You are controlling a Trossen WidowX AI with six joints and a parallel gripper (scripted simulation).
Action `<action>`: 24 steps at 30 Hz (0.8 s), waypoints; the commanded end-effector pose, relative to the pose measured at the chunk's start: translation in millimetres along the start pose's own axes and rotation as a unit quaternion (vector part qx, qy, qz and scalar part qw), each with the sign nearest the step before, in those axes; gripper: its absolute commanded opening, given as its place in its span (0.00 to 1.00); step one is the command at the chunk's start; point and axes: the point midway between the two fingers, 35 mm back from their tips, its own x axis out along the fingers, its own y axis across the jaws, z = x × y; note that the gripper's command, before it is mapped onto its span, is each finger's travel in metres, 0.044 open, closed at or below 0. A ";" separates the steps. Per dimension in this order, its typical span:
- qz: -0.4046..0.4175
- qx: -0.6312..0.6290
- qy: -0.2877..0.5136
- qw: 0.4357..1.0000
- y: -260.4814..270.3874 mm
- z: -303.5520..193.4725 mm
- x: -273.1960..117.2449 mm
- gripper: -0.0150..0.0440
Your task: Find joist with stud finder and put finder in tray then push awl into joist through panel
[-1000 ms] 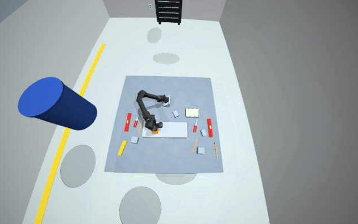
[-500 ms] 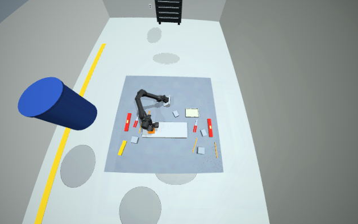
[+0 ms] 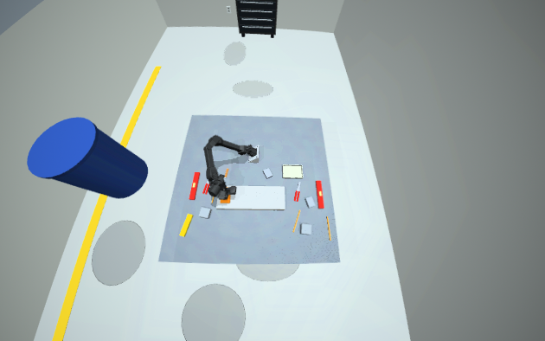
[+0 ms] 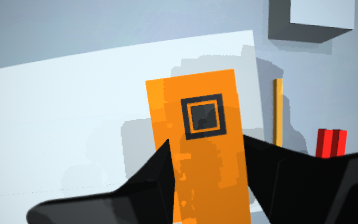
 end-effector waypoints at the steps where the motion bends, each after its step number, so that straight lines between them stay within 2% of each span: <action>1: -0.004 0.003 0.001 1.000 -6.6 -1.0 0.0 0.25; 12: 0.000 0.000 0.000 1.000 -1.0 1.8 -3.9 0.25; 24: 0.001 0.002 0.003 1.000 -2.2 18.3 -50.3 0.25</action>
